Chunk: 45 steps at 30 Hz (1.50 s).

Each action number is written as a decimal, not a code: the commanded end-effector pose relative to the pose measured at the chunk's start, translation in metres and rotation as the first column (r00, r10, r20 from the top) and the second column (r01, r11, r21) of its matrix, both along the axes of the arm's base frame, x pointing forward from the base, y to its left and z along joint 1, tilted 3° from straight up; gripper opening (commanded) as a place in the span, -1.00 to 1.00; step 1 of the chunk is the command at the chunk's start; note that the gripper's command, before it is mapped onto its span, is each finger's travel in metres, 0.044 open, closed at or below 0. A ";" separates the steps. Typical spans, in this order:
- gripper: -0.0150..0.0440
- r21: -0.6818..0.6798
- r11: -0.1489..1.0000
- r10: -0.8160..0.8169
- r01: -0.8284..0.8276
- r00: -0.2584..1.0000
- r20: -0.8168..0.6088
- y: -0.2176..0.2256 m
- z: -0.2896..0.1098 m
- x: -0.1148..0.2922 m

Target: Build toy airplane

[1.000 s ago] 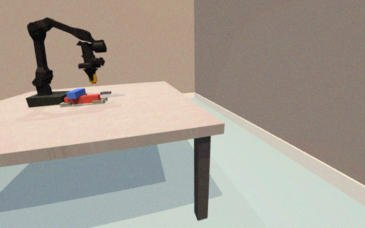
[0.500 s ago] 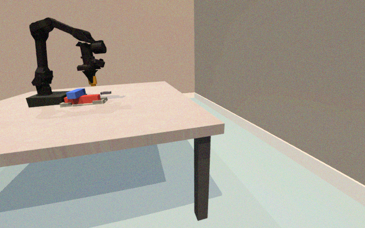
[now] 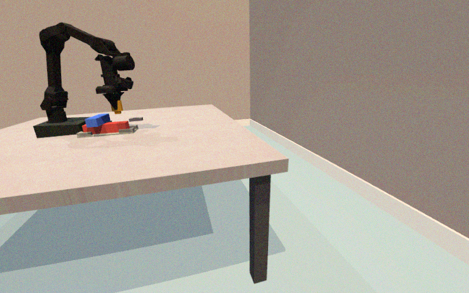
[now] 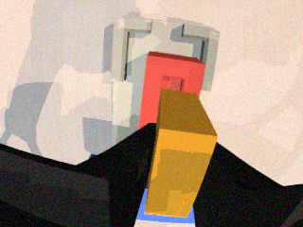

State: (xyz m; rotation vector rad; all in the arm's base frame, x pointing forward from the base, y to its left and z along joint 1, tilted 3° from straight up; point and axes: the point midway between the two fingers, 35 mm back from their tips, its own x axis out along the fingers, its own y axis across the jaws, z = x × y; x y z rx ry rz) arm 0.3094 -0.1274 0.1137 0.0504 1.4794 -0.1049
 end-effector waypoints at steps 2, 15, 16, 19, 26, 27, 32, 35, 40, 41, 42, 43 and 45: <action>-0.27 0.008 1.000 0.009 -0.009 1.000 -0.002 -0.002 -0.002 0.002; -0.27 0.008 1.000 0.009 -0.009 1.000 -0.002 -0.002 -0.002 0.002; -0.27 0.008 1.000 0.009 -0.009 1.000 -0.002 -0.002 -0.002 0.002; -0.27 0.008 1.000 0.009 -0.009 1.000 -0.002 -0.002 -0.002 0.002; -0.27 0.008 1.000 0.009 -0.009 1.000 -0.002 -0.002 -0.002 0.002; -0.27 0.008 1.000 0.009 -0.009 1.000 -0.002 -0.002 -0.002 0.002; -0.27 0.008 1.000 0.009 -0.009 1.000 -0.002 -0.001 -0.003 0.003; -0.27 0.008 1.000 0.009 -0.009 1.000 -0.002 -0.002 -0.006 0.003; -0.27 0.008 1.000 0.009 -0.009 1.000 -0.002 -0.002 -0.014 0.004; -0.27 0.008 1.000 0.009 -0.009 1.000 -0.002 -0.002 -0.015 0.004; -0.27 0.008 1.000 0.009 -0.009 1.000 -0.002 -0.002 -0.017 0.004; -0.27 0.008 1.000 0.009 -0.009 1.000 -0.002 -0.002 -0.018 0.004; -0.27 0.008 1.000 0.009 -0.009 1.000 -0.002 -0.002 -0.022 0.005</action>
